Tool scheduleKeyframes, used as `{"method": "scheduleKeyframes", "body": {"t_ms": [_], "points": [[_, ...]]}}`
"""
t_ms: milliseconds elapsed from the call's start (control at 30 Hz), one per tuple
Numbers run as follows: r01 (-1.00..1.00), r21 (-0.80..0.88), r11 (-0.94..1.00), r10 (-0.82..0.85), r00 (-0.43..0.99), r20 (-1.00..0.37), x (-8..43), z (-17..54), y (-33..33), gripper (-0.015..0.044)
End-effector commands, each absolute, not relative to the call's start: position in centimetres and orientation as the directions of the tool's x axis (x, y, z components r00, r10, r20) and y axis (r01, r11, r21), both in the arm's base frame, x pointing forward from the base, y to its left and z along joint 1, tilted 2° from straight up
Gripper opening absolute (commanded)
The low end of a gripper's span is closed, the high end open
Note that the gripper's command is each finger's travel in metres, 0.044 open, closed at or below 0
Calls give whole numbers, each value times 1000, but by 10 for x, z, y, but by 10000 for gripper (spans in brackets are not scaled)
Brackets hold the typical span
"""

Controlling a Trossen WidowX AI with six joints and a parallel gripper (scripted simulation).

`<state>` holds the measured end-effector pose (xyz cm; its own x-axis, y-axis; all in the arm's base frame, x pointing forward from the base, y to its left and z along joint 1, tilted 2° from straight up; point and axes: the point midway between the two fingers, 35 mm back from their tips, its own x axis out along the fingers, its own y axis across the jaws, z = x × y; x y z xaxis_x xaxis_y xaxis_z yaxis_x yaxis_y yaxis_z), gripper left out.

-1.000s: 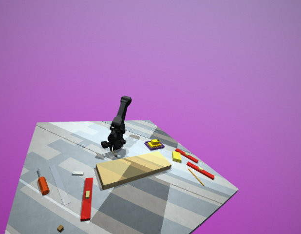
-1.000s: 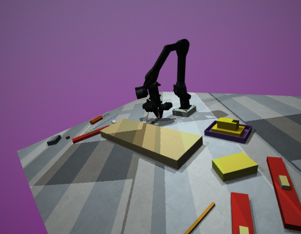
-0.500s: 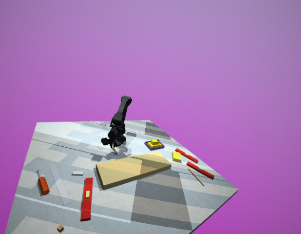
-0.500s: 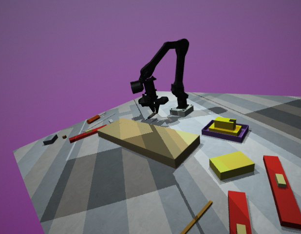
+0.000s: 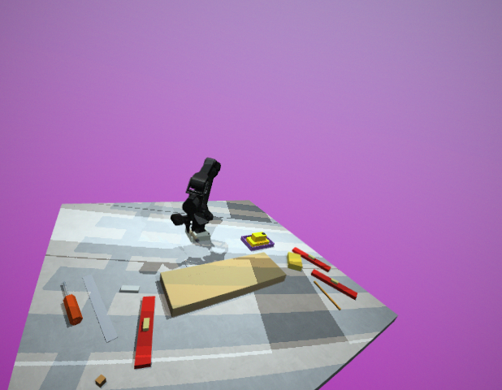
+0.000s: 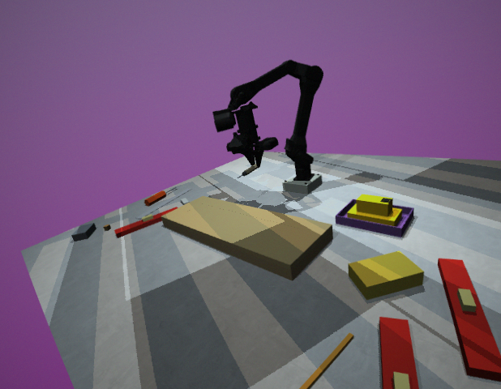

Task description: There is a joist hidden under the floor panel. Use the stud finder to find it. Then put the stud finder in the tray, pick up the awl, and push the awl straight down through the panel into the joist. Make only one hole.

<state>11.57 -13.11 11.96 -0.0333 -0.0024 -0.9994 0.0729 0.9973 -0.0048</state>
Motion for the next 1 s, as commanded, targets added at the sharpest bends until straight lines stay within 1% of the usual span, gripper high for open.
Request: {"method": "scheduleKeyframes", "body": {"t_ms": [0, 133, 433, 700, 967], "points": [[68, -14, 998, -12, -30, -999, 114, 131, -131, 0], [128, -20, 992, -20, -7, -1000, 117, 131, -132, 0], [429, -5, 903, -61, 116, -991, 132, 130, -137, 0], [654, 76, 753, -99, 226, -969, 146, 131, -142, 0], [806, 205, 555, -136, 331, -934, 158, 135, -147, 0]]}}
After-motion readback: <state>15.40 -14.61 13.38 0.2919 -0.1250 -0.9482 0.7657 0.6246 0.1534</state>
